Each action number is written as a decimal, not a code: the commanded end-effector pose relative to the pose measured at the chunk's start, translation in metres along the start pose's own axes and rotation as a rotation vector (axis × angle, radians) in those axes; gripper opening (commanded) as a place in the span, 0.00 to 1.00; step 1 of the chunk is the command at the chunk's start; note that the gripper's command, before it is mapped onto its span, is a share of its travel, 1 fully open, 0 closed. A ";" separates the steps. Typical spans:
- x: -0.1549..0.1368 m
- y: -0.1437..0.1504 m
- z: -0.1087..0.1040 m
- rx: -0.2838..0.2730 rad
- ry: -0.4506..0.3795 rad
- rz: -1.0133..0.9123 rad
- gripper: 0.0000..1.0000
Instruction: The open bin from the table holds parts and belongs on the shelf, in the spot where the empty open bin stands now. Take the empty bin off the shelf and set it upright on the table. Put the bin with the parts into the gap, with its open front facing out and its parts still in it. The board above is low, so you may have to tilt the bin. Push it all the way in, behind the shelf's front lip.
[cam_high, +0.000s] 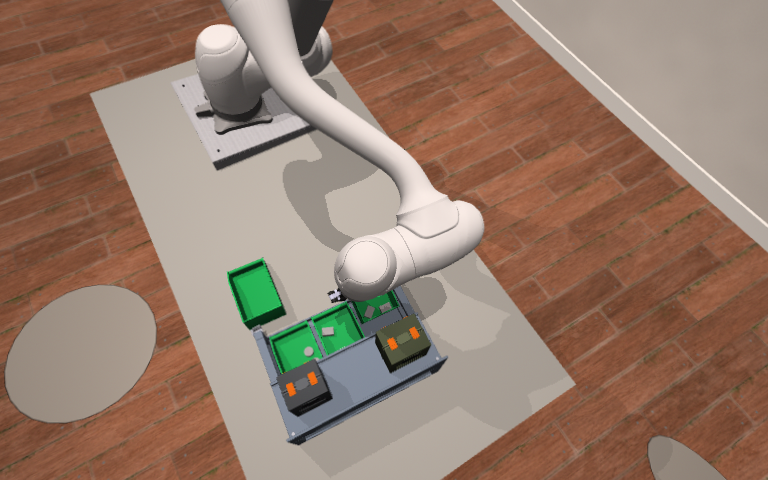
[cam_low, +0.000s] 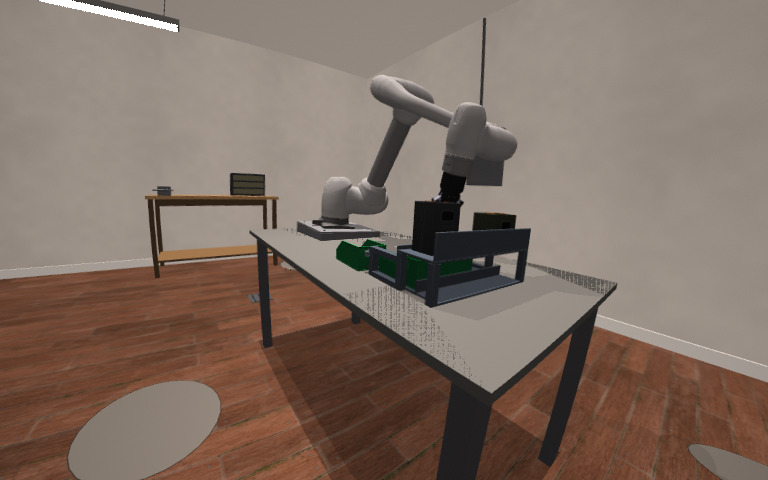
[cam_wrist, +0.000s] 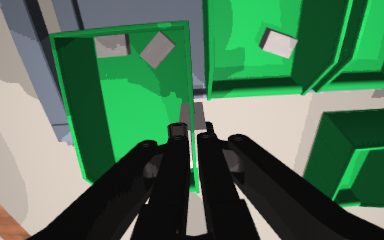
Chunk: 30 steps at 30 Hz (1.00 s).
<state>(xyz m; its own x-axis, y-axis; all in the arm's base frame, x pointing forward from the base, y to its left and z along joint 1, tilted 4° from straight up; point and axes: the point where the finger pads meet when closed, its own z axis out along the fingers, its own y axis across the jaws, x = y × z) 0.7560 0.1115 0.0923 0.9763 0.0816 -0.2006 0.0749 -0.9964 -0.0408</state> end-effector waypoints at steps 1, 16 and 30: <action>0.000 0.000 0.000 0.000 0.000 0.000 0.10; 0.003 0.000 0.000 0.000 0.009 0.000 0.10; 0.010 0.000 -0.001 0.000 0.036 0.000 0.10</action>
<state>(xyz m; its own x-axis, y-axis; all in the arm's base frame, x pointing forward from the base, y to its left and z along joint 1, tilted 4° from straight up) 0.7645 0.1122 0.0910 0.9818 0.0809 -0.1719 0.0750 -0.9963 -0.0408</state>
